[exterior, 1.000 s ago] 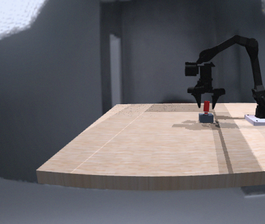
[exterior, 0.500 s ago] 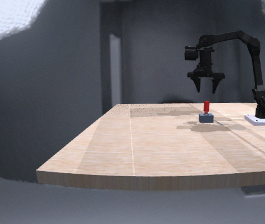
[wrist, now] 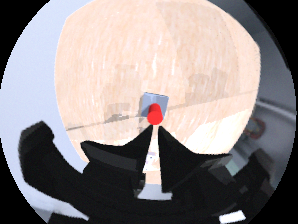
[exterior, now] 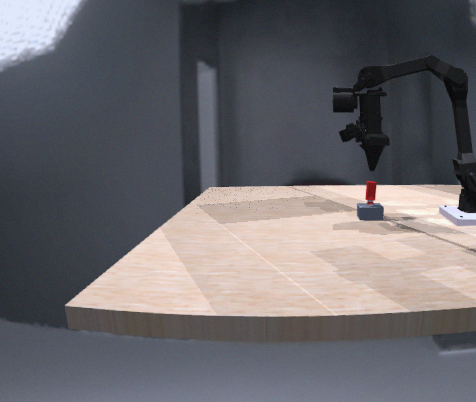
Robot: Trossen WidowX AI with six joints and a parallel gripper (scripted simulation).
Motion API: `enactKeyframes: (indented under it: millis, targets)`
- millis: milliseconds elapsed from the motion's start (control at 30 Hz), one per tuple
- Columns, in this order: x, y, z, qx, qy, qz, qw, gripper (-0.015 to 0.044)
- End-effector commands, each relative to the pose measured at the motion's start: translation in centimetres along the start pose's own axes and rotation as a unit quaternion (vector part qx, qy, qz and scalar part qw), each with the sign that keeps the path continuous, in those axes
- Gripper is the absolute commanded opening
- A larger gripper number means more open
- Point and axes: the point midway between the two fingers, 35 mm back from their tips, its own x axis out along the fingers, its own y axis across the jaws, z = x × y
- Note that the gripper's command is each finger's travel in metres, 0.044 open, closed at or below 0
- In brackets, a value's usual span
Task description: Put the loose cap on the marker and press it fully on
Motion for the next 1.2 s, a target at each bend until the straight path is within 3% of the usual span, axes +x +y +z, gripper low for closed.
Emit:
enactKeyframes:
  millis: [0,1167]
  targets:
    - [0.0,0.0,0.0,0.021,-0.002,0.001,1.0,0.0]
    - [3.4,0.0,0.1,0.019,-0.003,0.0,1.0,0.0]
